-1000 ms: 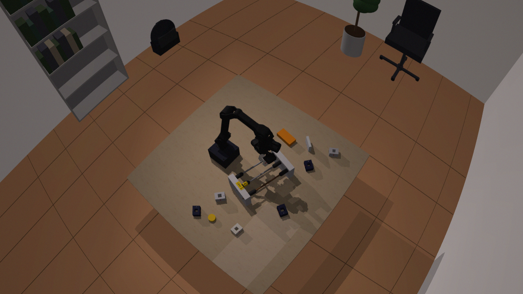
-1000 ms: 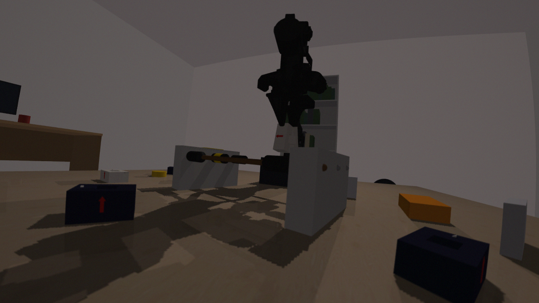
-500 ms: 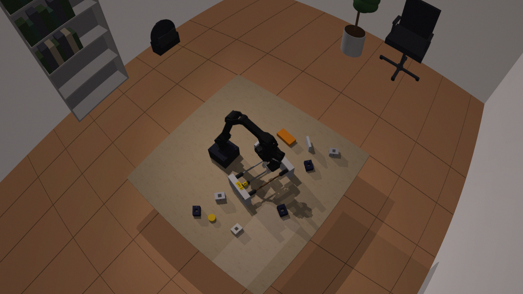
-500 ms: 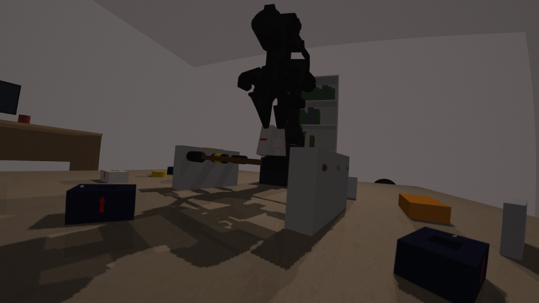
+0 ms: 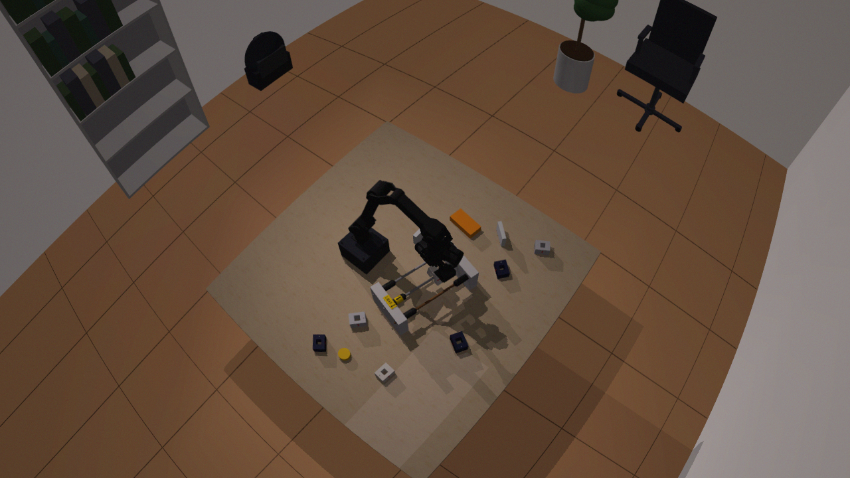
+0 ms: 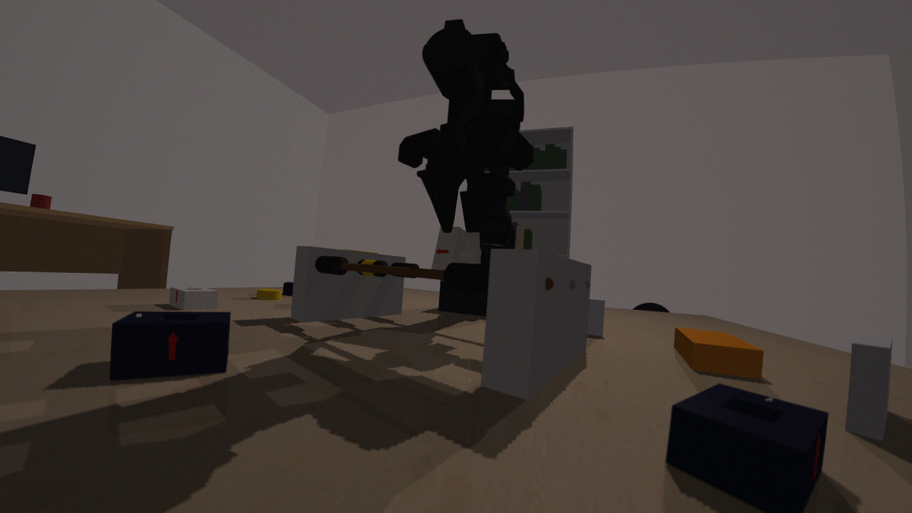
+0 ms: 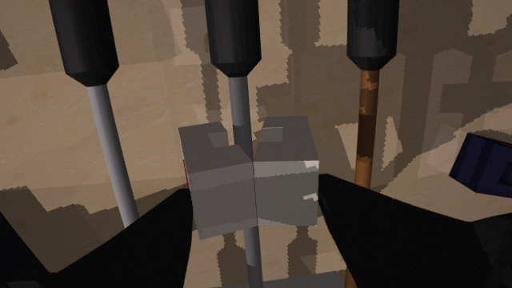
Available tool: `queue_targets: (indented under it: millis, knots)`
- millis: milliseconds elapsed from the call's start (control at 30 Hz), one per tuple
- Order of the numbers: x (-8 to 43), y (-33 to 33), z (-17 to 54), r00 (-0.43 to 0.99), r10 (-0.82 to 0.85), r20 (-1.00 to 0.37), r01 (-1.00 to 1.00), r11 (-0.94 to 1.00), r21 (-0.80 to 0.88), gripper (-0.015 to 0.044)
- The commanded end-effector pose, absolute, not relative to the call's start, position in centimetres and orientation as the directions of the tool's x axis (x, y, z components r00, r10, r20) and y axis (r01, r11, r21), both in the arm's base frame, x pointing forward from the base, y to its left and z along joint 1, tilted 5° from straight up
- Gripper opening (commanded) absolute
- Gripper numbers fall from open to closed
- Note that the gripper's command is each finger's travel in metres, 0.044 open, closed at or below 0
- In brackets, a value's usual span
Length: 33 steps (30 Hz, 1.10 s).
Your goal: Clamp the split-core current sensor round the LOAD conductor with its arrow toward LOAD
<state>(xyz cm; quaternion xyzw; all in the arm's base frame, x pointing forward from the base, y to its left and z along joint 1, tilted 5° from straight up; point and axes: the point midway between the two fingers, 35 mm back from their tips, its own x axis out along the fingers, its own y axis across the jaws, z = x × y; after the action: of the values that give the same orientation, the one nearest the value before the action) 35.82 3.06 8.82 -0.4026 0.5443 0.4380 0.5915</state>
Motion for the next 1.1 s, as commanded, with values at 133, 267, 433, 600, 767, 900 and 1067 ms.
queue_targets:
  millis: [133, 267, 433, 600, 767, 900, 1067]
  knots:
    - [35.8, 3.2, 7.5, 0.023, 0.083, -0.996, -0.957, 0.290, 0.002, 0.0000]
    - [35.8, 3.2, 6.9, 0.023, 0.083, -0.996, -0.957, 0.290, 0.002, 0.0000]
    - [35.8, 3.2, 6.7, 0.024, 0.080, -0.997, -0.958, 0.288, 0.000, 0.0000]
    - [35.8, 3.2, 6.7, 0.024, 0.080, -0.997, -0.958, 0.288, 0.000, 0.0000]
    - [35.8, 3.2, 6.7, 0.024, 0.080, -0.997, -0.958, 0.288, 0.000, 0.0000]
    - [35.8, 3.2, 6.7, 0.024, 0.080, -0.997, -0.958, 0.288, 0.000, 0.0000]
    - [35.8, 3.2, 6.7, 0.024, 0.080, -0.997, -0.958, 0.288, 0.000, 0.0000]
